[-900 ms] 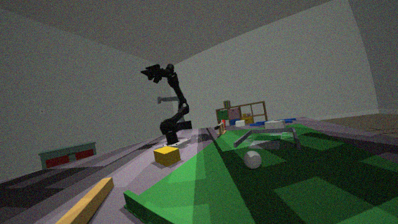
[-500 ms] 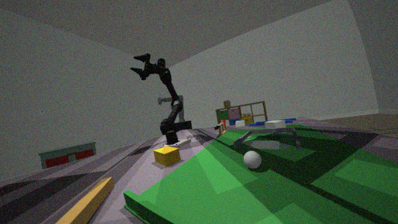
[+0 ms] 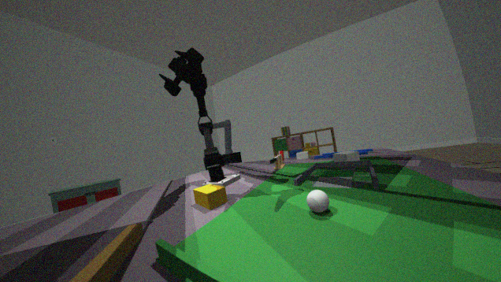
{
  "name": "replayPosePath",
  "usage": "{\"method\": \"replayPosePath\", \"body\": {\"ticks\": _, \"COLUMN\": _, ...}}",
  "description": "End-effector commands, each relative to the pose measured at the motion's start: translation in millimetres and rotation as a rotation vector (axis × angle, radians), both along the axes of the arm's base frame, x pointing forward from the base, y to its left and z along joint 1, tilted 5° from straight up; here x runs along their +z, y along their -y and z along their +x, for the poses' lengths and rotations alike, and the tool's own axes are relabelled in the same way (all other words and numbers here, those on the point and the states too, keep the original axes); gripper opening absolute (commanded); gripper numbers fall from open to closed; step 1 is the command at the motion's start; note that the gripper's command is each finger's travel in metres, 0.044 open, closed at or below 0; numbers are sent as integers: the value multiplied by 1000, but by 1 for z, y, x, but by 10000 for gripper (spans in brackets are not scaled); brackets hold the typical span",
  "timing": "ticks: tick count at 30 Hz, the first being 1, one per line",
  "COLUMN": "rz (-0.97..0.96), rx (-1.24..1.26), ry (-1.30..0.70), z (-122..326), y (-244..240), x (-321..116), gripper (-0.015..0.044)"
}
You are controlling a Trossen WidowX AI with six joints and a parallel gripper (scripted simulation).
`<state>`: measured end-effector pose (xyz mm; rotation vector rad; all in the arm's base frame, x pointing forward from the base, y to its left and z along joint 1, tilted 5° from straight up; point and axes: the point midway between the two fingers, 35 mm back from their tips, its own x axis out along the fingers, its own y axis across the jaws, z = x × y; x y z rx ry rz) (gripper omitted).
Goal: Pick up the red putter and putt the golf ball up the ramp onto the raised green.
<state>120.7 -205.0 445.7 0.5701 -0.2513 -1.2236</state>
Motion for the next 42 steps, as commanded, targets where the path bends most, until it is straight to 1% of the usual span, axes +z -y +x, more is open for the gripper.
{"method": "replayPosePath", "body": {"ticks": 1, "rz": 23, "rx": 278, "ry": -319, "z": 65, "y": -10, "x": -44, "gripper": 440}}
{"method": "replayPosePath", "body": {"ticks": 5, "rz": 3, "rx": 537, "ry": -564, "z": 115, "y": -34, "x": -81, "gripper": 440}}
{"method": "replayPosePath", "body": {"ticks": 10, "rz": -57, "rx": 866, "ry": -829, "z": 165, "y": -81, "x": -129, "gripper": 440}}
{"method": "replayPosePath", "body": {"ticks": 14, "rz": -142, "rx": 1134, "ry": -1034, "z": 190, "y": -124, "x": -167, "gripper": 440}}
{"method": "replayPosePath", "body": {"ticks": 18, "rz": -278, "rx": 1449, "ry": -1251, "z": 203, "y": -176, "x": -208, "gripper": 440}}
{"method": "replayPosePath", "body": {"ticks": 22, "rz": -442, "rx": 1771, "ry": -1424, "z": 201, "y": -229, "x": -247, "gripper": 440}}
{"method": "replayPosePath", "body": {"ticks": 26, "rz": -638, "rx": 2101, "ry": -1551, "z": 187, "y": -278, "x": -282, "gripper": 440}}
{"method": "replayPosePath", "body": {"ticks": 30, "rz": -846, "rx": 2423, "ry": -1612, "z": 165, "y": -320, "x": -313, "gripper": 440}}
{"method": "replayPosePath", "body": {"ticks": 33, "rz": -1005, "rx": 2671, "ry": -1611, "z": 143, "y": -348, "x": -333, "gripper": 440}}
{"method": "replayPosePath", "body": {"ticks": 36, "rz": -1064, "rx": 2766, "ry": -1599, "z": 130, "y": -356, "x": -339, "gripper": 440}}
{"method": "replayPosePath", "body": {"ticks": 42, "rz": -1064, "rx": 2766, "ry": -1599, "z": 130, "y": -356, "x": -339, "gripper": 440}}
